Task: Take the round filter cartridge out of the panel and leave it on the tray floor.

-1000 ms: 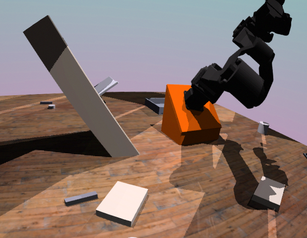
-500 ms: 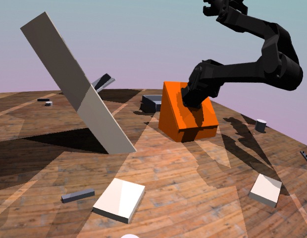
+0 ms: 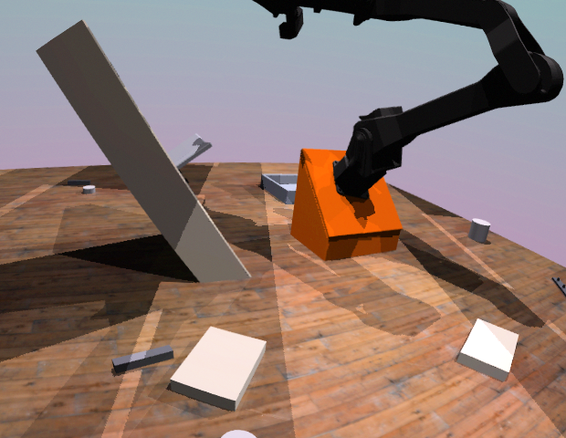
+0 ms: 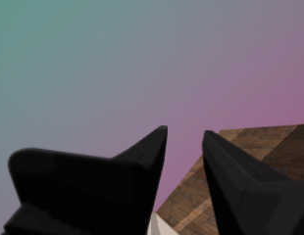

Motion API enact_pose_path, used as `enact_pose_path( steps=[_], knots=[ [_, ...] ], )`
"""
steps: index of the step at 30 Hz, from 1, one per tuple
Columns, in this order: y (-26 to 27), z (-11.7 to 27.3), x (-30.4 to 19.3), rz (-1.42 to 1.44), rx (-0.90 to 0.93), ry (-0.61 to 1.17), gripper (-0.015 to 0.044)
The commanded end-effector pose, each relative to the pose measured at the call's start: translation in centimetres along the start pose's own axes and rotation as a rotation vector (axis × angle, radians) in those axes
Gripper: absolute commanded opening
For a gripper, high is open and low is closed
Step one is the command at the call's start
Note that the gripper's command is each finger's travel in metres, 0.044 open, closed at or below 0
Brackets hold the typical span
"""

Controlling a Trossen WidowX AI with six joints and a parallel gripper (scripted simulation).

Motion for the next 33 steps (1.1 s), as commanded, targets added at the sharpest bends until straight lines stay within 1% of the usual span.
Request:
enact_pose_path(
  steps=[1, 5, 9, 11, 23, 33],
  knots=[
    [1.6, -2.5, -5.4, -0.001, 0.039, 0.31, 0.0107],
    [2.7, -3.7, -10.7, -0.02, 0.059, 0.593, 0.0107],
    [3.7, -3.8, -15.9, -0.049, 0.065, 0.868, 0.0107],
    [4.0, -3.6, -17.5, -0.061, 0.064, 0.953, 0.0107],
    [4.0, -3.6, -17.7, -0.062, 0.063, 0.963, 0.0107],
    [4.1, -4.6, -18.9, -0.058, 0.06, 0.963, 0.0107]
  ],
)
Point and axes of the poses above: the point midway between the two fingers, 35 mm back from their tips, its own z axis back along the fingers, its own y axis across the jaws, x = y × z, the point moved 4 cm from there along z, back along the fingers, and after that the axes turned 7 degrees about z, right-handed, at the moved point
